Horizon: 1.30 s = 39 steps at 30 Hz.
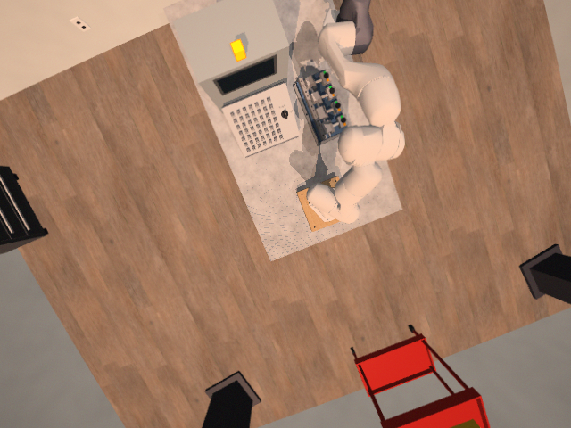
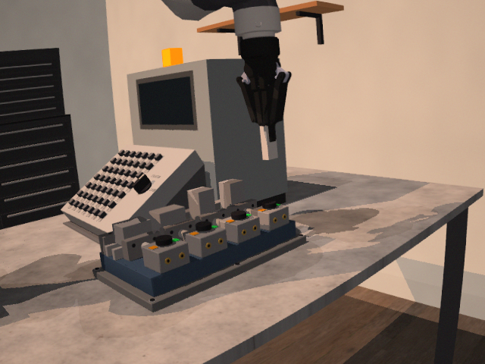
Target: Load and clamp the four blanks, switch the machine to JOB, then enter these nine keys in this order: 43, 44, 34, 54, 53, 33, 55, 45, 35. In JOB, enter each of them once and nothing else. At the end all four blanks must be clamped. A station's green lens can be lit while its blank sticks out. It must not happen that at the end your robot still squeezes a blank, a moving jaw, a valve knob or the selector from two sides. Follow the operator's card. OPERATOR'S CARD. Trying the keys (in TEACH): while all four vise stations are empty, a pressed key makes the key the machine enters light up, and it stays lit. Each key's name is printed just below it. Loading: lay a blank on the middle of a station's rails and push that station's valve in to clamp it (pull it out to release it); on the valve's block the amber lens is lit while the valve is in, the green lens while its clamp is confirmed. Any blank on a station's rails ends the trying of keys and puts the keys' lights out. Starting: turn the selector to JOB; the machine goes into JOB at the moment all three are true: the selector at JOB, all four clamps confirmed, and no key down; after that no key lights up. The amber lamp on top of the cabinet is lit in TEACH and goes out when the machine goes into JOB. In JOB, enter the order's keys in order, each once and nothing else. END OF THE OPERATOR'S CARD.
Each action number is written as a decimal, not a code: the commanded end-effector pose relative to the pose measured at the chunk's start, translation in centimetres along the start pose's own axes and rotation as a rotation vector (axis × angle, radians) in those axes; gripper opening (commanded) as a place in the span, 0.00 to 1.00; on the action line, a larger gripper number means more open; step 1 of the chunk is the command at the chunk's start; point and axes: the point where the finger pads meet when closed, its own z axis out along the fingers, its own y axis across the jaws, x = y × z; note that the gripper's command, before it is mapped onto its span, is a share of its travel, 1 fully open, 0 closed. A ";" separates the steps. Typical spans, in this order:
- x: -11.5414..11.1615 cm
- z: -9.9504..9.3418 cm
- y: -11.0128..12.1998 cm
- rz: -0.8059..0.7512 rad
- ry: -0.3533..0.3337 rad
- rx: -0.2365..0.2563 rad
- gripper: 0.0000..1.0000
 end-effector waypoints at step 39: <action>-0.6 -3.8 -0.2 -0.012 -0.022 0.013 0.00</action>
